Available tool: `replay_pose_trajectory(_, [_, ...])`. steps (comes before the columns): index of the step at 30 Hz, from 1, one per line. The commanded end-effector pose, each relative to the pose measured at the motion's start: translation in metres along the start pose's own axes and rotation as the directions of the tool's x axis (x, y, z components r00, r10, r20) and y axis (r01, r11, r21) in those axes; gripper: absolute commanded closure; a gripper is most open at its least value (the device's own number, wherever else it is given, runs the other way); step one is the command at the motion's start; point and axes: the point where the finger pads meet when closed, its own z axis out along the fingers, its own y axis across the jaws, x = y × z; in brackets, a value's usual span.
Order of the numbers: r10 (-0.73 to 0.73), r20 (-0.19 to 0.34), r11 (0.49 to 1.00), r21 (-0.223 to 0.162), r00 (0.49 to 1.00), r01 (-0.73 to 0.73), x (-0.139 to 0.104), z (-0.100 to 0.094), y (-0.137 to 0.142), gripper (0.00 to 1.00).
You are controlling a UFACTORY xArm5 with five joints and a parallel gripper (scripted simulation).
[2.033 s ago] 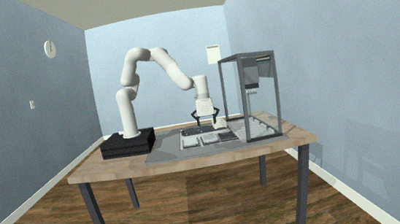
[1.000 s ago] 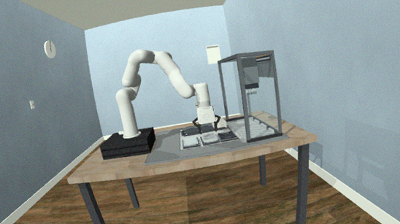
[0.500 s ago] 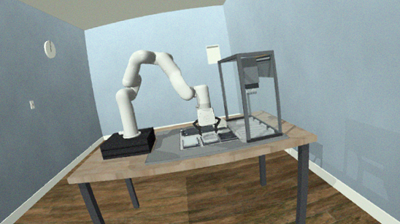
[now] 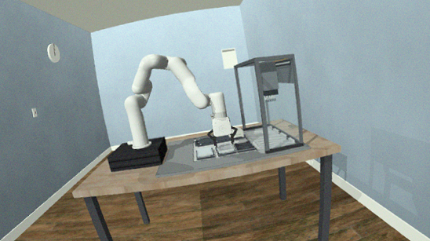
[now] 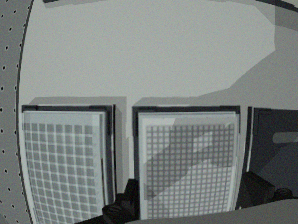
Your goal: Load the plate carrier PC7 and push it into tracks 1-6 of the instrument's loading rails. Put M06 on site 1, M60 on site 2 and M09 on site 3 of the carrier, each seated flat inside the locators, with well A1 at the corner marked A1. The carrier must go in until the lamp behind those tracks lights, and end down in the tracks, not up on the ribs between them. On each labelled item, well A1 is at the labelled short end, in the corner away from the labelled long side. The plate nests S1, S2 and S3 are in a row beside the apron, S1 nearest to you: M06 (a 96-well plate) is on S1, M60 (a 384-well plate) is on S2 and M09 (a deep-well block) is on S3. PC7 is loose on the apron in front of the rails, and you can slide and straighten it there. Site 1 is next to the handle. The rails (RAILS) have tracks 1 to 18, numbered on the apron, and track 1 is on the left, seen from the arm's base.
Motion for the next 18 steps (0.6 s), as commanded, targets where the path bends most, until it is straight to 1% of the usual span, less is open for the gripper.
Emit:
replay_pose_trajectory(1, [0.0, -0.004, 1.0, -0.006, 1.0, 0.0, 0.0, 0.002, 0.002, 0.0])
replay_pose_trajectory(18, [0.0, -0.004, 1.0, -0.006, 1.0, 0.0, 0.0, 0.012, 0.002, 0.0])
